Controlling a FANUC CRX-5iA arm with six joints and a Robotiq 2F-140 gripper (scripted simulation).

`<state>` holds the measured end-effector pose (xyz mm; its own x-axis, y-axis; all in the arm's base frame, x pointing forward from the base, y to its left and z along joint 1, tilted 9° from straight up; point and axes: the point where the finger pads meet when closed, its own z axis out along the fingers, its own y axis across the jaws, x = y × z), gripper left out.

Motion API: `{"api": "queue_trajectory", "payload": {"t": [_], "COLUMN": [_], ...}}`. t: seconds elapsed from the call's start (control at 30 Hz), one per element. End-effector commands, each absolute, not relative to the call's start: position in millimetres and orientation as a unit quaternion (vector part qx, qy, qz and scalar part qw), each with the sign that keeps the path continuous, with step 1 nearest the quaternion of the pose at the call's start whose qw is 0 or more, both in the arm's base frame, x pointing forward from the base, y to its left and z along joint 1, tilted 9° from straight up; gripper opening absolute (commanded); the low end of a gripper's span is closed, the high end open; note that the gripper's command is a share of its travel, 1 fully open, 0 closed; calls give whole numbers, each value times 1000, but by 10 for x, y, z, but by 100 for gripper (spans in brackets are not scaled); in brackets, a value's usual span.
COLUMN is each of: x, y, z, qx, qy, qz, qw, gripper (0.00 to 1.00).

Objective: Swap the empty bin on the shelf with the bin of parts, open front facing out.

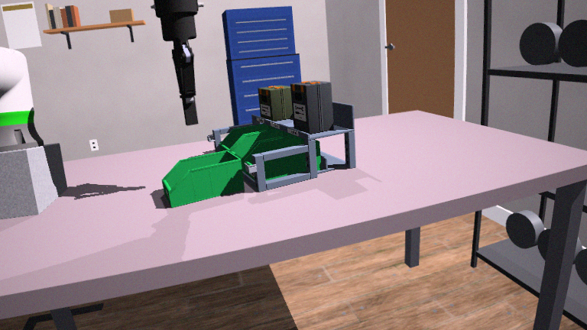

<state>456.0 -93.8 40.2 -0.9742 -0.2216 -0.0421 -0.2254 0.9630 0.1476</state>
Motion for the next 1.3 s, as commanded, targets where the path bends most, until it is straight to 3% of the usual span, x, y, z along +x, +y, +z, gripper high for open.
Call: {"api": "queue_trajectory", "payload": {"t": [0.0, 0.67, 0.7, 1.27], "x": [4538, 4538, 4538, 4538], "y": [-952, -952, -952, -952], "z": [405, 405, 405, 405], "qx": [-113, -113, -113, -113], "qy": [991, 991, 991, 991], "qz": [75, 75, 75, 75], "qw": [14, 14, 14, 14], "gripper": [10, 10, 24, 24]}}
